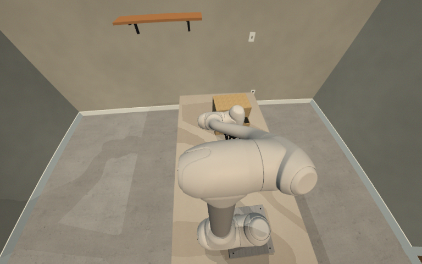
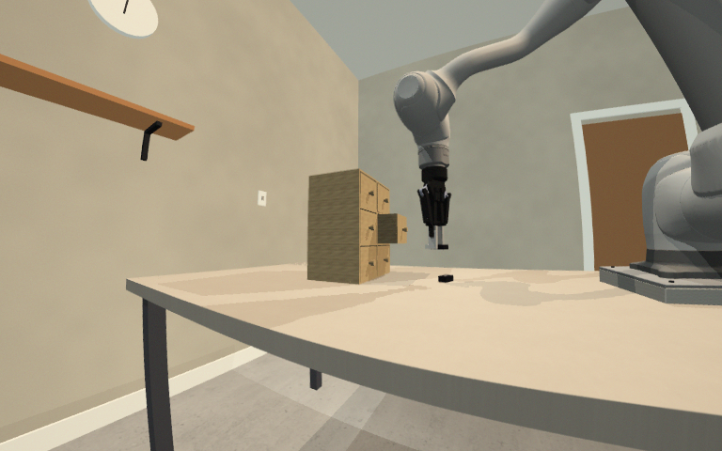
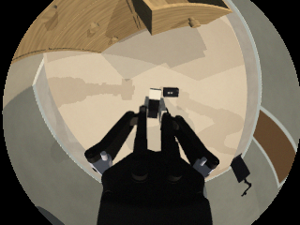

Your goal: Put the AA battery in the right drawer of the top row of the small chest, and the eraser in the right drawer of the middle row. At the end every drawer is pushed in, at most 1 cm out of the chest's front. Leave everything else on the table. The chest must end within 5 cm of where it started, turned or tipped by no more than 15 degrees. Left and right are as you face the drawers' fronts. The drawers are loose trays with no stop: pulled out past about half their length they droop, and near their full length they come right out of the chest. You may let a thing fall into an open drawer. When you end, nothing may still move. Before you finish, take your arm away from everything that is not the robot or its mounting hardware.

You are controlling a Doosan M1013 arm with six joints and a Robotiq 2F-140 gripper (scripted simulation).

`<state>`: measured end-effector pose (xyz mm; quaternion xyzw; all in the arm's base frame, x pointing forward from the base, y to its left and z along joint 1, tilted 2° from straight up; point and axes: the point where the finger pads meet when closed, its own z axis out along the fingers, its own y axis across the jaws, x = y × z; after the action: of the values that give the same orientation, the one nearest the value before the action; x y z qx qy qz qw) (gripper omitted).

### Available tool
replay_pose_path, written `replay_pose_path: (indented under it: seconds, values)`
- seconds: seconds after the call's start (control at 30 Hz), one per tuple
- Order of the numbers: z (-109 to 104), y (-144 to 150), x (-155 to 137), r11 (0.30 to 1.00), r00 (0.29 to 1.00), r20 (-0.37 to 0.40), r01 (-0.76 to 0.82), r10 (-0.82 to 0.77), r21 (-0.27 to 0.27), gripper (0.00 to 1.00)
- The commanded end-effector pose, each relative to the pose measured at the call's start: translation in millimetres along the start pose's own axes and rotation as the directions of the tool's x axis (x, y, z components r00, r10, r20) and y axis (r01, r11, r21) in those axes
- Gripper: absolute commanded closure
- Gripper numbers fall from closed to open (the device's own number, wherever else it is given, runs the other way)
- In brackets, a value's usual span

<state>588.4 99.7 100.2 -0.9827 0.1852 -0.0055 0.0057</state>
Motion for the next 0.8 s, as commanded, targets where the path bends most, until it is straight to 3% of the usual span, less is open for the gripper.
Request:
replay_pose_path:
  seconds: [0.0, 0.27, 0.47, 0.77]
  values:
    - [0.4, 20.2, 12.8, 0.989, 0.989, 0.008, 0.146, -0.146, 0.018, 0.89]
    - [1.0, 48.9, 28.3, 0.945, 0.945, 0.005, 0.327, -0.327, 0.019, 0.89]
    - [1.6, 77.6, 41.9, 0.870, 0.870, 0.001, 0.493, -0.493, 0.020, 0.89]
    - [1.2, 83.2, 44.3, 0.852, 0.852, 0.001, 0.523, -0.523, 0.020, 0.89]
